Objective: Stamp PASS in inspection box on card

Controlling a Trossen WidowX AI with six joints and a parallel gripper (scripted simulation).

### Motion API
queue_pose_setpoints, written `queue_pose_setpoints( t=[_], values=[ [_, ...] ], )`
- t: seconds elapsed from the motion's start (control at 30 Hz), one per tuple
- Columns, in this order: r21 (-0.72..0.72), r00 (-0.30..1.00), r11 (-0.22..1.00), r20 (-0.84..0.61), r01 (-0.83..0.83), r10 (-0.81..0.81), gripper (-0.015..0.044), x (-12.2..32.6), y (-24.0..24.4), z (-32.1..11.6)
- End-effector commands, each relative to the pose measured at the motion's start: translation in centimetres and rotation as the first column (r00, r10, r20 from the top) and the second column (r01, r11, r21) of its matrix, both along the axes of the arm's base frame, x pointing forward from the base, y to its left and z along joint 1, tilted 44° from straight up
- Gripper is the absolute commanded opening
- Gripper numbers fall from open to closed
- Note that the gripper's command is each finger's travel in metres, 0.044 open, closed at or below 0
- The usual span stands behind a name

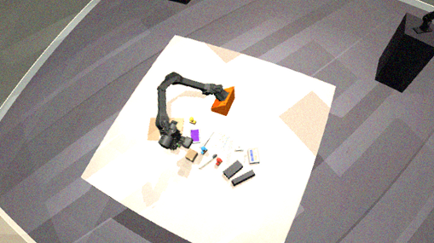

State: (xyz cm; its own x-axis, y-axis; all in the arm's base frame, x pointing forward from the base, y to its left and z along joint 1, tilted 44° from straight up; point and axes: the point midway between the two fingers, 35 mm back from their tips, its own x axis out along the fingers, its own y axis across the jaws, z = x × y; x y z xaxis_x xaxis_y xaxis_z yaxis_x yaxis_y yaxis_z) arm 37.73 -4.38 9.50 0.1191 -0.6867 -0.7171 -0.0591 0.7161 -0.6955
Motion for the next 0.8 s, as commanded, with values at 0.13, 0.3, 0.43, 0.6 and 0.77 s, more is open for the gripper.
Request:
queue_pose_setpoints(
  t=[0.13, 0.3, 0.43, 0.6, 0.77],
  values=[
    [0.004, 1.000, 1.000, 0.003, 0.002, -0.002, 0.0000, -0.05, 0.34, 0.29],
    [0.004, 1.000, 1.000, 0.003, 0.002, -0.002, 0.0000, -0.09, 0.50, 0.47],
    [0.004, 1.000, 1.000, 0.003, 0.002, -0.002, 0.0000, -0.12, 0.64, 0.61],
    [0.004, 1.000, 1.000, 0.003, 0.002, -0.002, 0.0000, -0.16, 0.81, 0.78],
    [0.005, 1.000, 1.000, 0.003, 0.002, -0.002, 0.0000, -0.21, 0.97, 0.96]
  ],
)
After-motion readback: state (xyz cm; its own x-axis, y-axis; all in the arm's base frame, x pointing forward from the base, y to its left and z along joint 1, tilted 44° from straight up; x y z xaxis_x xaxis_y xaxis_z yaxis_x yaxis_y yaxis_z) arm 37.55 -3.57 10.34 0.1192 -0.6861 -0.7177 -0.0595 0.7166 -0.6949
